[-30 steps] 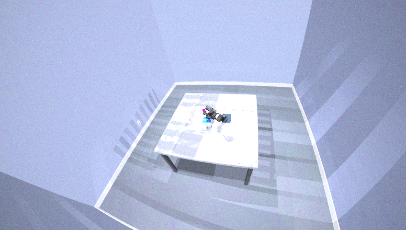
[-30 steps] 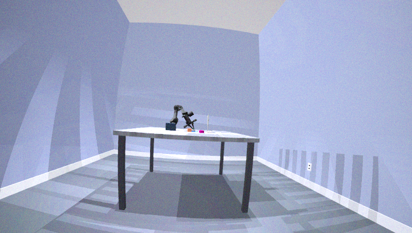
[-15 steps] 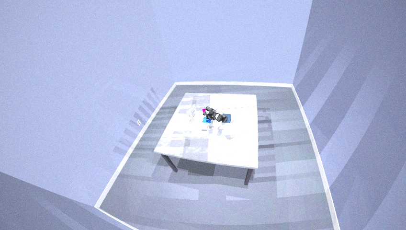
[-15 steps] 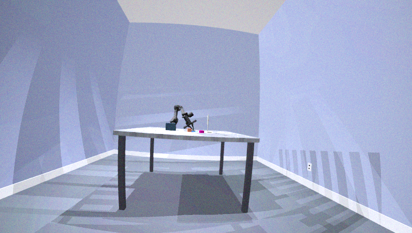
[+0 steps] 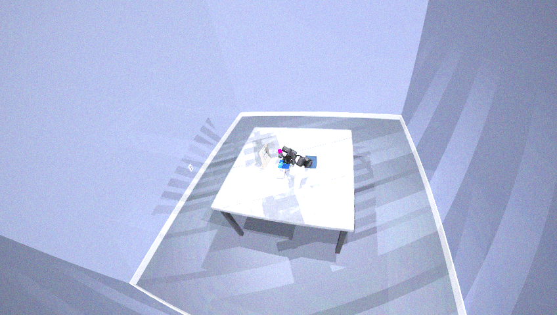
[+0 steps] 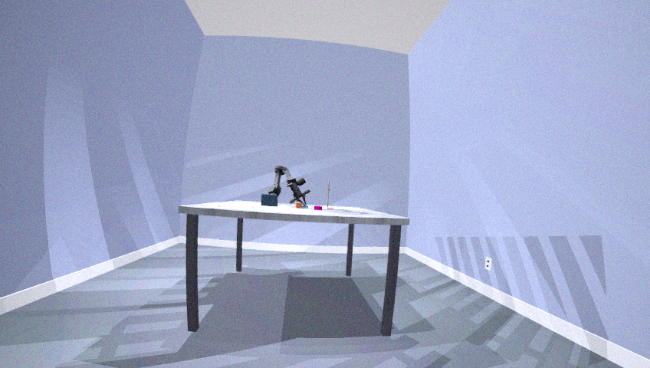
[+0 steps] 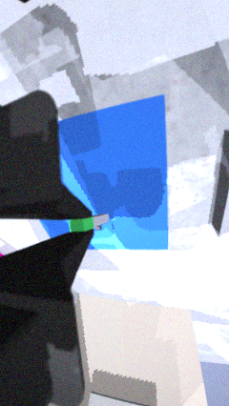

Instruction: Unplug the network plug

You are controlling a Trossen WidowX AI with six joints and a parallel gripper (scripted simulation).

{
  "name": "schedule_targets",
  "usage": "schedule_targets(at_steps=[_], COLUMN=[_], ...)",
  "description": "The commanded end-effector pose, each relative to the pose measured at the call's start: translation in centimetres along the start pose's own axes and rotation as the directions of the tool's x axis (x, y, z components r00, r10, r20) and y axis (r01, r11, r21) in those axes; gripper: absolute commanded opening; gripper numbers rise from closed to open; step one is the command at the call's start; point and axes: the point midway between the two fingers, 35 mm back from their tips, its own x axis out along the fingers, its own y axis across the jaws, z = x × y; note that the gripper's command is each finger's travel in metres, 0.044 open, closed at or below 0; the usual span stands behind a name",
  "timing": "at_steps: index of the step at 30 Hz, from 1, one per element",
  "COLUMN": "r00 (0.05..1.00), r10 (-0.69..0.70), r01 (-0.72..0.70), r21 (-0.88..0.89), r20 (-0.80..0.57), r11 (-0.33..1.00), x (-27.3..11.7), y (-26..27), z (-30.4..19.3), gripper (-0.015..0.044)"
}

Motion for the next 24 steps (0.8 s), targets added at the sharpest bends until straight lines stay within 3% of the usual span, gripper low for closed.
schedule_targets(at_steps=[1, 7, 24], r00=[1.000, 1.000, 1.000], r10=[0.000, 0.000, 0.003], r01=[0.000, 0.000, -0.003], r21=[0.000, 0.000, 0.001], r20=[0.000, 0.000, -0.003], r11=[1.000, 1.000, 1.000], x=[0.0, 0.0, -1.1], y=[0.0, 0.0, 0.0], z=[0.0, 0.0, -0.1], gripper=[0.0000, 0.0156, 0.0156])
